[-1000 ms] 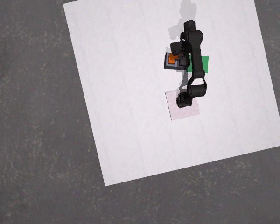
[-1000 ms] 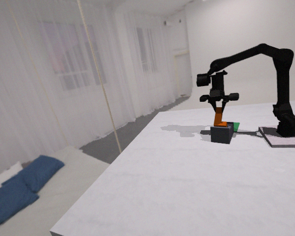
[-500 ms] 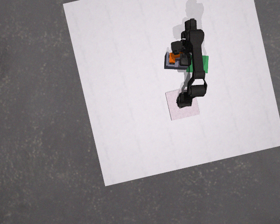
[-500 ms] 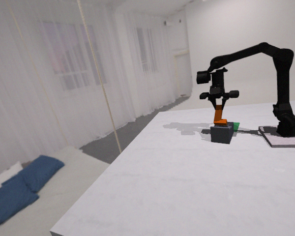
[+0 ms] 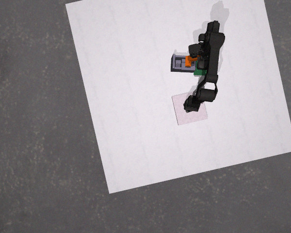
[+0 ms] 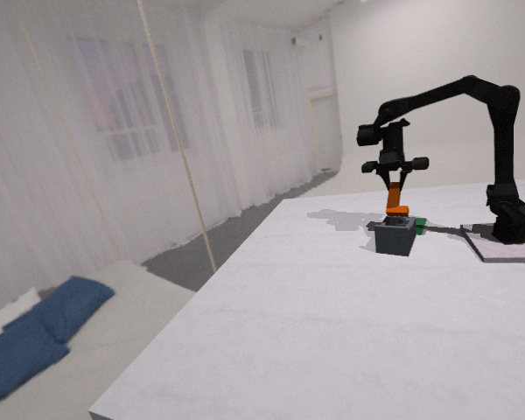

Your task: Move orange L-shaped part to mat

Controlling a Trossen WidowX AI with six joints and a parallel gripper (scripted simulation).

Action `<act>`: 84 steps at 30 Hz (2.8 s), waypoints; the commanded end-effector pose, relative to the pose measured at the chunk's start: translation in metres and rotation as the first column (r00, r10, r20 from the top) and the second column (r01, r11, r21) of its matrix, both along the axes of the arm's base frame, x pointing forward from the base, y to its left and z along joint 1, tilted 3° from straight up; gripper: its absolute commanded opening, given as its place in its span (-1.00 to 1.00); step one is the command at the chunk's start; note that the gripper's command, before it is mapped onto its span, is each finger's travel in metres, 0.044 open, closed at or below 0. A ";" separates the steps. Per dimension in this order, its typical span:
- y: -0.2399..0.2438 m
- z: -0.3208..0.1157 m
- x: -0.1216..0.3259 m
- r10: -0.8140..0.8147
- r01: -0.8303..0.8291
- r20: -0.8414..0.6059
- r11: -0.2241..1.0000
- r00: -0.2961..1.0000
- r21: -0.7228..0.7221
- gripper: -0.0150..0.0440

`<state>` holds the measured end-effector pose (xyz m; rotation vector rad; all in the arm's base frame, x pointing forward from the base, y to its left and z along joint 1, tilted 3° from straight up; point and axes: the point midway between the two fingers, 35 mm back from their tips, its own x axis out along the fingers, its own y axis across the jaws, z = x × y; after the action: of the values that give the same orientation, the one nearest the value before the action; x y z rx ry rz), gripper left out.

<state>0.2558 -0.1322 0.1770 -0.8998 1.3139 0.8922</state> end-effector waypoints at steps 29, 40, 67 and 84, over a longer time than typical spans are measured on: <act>-0.094 -0.010 -0.054 0.003 -0.003 -0.004 1.000 1.000 -0.004 -0.49; -0.093 -0.027 -0.053 0.003 -0.003 -0.004 1.000 1.000 -0.004 -0.49; -0.092 -0.070 -0.051 0.003 -0.003 -0.004 1.000 1.000 -0.004 -0.49; -0.091 -0.088 -0.050 0.003 -0.003 -0.004 1.000 1.000 -0.004 -0.49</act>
<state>0.2062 -0.2242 0.0924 -0.9135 1.3151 0.8907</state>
